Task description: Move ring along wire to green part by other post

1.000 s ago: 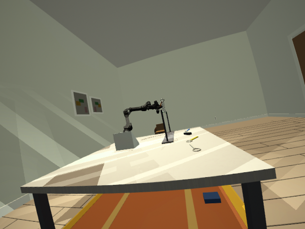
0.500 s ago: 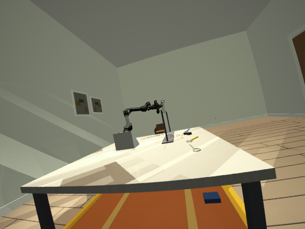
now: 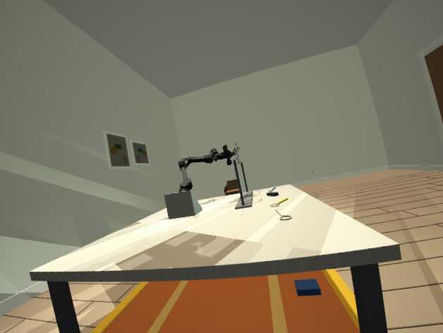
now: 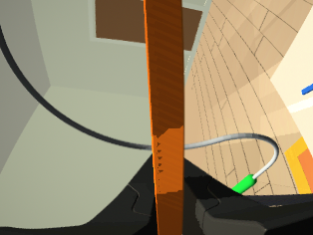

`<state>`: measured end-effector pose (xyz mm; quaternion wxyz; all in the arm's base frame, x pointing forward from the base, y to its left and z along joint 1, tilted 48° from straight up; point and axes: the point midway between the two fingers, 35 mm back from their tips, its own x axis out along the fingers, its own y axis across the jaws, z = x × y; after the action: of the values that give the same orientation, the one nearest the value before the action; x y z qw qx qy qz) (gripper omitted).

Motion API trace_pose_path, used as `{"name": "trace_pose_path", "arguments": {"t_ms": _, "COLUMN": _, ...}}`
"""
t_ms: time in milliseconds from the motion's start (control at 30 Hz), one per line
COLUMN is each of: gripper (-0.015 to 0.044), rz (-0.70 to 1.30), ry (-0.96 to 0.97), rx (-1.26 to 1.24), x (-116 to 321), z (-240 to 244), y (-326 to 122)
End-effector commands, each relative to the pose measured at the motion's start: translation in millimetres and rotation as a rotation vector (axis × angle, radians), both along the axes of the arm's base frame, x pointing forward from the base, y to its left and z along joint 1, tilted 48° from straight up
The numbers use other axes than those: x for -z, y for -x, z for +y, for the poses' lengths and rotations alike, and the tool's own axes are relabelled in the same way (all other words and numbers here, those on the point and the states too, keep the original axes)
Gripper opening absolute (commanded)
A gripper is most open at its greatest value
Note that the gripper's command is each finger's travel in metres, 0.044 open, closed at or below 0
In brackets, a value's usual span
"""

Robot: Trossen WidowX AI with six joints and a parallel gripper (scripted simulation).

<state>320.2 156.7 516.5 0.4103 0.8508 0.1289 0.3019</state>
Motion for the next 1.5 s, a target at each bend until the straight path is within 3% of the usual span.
{"name": "trace_pose_path", "arguments": {"t_ms": 0, "gripper": -0.0150, "rz": -0.002, "ry": -0.067, "rx": -0.007, "x": -4, "z": -4, "y": 4}}
{"name": "trace_pose_path", "arguments": {"t_ms": 1467, "gripper": -0.0150, "rz": 0.092, "ry": -0.608, "rx": -0.030, "x": -16, "z": -19, "y": 3}}
